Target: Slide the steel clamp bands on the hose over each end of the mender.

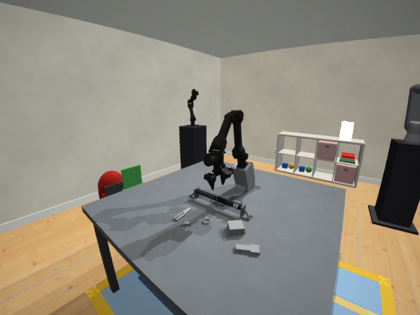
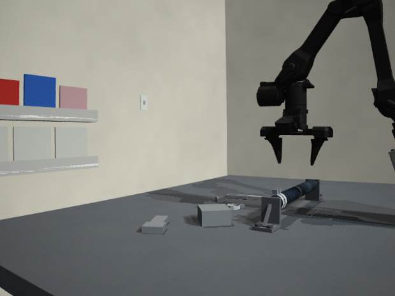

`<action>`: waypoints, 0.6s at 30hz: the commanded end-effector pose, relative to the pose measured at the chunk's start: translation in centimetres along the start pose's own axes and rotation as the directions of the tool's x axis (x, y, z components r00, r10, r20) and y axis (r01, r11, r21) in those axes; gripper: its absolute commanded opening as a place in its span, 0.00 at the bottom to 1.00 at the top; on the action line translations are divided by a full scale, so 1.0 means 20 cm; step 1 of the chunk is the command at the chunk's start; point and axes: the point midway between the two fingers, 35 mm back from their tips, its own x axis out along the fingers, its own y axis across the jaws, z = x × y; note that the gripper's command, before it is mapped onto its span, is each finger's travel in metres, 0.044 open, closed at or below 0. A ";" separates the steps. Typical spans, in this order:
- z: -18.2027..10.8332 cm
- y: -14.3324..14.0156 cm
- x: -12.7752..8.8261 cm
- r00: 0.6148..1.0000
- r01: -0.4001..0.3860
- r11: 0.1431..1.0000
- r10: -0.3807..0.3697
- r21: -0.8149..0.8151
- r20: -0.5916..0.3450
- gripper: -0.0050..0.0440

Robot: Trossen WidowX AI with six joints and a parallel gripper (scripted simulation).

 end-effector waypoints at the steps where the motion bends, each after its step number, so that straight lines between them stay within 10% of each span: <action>1: 0.00 0.00 0.00 1.000 -0.019 0.998 0.019 -0.057 0.010 1.00; 5: 0.00 0.00 0.01 1.000 -0.019 0.998 0.019 -0.057 0.010 1.00; 11: 0.00 0.00 0.32 1.000 -0.019 0.998 0.019 -0.057 0.010 1.00; 18: 0.00 0.01 0.33 1.000 -0.019 0.998 0.019 -0.057 0.010 1.00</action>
